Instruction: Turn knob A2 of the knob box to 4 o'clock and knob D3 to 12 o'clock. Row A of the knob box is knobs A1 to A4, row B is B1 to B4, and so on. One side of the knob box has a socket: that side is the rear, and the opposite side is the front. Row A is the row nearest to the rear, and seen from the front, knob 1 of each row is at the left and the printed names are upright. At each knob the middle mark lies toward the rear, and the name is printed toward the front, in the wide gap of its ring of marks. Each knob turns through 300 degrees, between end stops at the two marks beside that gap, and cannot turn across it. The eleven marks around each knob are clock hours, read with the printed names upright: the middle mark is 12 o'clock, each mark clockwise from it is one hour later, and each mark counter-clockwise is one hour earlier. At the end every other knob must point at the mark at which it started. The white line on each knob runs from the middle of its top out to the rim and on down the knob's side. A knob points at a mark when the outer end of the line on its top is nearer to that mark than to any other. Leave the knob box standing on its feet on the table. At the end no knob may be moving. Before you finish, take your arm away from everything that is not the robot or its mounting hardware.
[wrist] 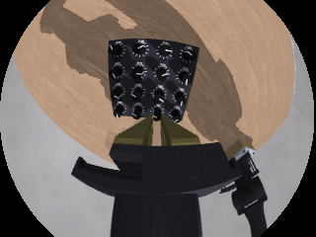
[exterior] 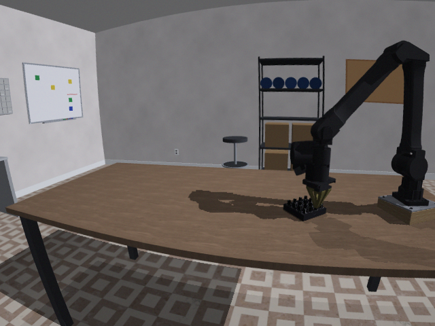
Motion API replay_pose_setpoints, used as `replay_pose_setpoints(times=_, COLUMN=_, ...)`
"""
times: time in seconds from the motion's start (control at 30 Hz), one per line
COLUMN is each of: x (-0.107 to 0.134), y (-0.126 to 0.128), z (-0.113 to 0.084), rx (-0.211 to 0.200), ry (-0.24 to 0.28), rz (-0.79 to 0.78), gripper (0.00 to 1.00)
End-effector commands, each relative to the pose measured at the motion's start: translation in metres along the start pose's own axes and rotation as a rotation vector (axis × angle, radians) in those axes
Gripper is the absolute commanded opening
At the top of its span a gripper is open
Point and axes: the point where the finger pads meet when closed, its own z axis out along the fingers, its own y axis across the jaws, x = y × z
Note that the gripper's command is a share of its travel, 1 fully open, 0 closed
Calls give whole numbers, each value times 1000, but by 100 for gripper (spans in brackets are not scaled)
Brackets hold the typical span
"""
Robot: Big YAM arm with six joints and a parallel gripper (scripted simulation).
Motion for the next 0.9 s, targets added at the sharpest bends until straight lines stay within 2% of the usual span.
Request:
replay_pose_setpoints(times=0.0, x=-8, y=0, z=-1, rx=-10, ry=-14, rz=64, gripper=7)
replay_pose_setpoints(times=0.77, x=-8, y=0, z=-1, rx=-10, ry=-14, rz=81, gripper=7)
replay_pose_setpoints(times=0.8, x=-8, y=0, z=-1, rx=-10, ry=-14, rz=81, gripper=18)
replay_pose_setpoints(times=0.87, x=-8, y=0, z=-1, rx=-11, ry=-13, rz=80, gripper=18)
